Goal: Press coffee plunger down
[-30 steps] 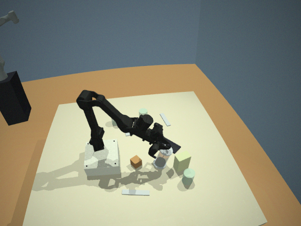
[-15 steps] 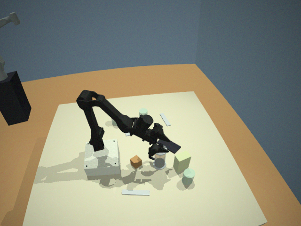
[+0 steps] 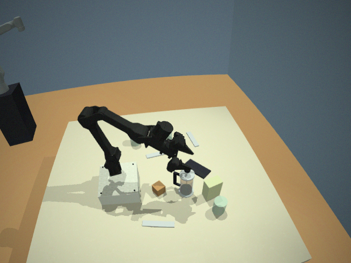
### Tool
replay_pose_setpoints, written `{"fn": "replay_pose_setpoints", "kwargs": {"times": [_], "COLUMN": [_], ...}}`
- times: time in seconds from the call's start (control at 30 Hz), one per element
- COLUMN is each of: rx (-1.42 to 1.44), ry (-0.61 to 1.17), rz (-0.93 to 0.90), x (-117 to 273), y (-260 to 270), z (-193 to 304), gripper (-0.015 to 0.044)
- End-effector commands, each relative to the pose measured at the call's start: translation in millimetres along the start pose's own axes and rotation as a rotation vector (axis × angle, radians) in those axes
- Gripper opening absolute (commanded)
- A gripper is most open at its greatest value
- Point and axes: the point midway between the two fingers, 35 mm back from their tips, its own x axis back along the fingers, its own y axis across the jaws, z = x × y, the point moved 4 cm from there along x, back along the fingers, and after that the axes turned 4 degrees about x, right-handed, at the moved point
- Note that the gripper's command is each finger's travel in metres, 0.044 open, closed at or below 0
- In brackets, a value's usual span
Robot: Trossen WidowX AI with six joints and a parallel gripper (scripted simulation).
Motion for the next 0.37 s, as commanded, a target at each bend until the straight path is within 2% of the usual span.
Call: {"fn": "replay_pose_setpoints", "kwargs": {"times": [0.0,0.33], "rx": [-0.002,-0.002], "ry": [-0.005,-0.005], "rz": [0.005,0.005], "x": [23.3,21.3], "y": [-1.1,-0.7], "z": [-12.6,-9.7], "gripper": [0.044,0.044]}}
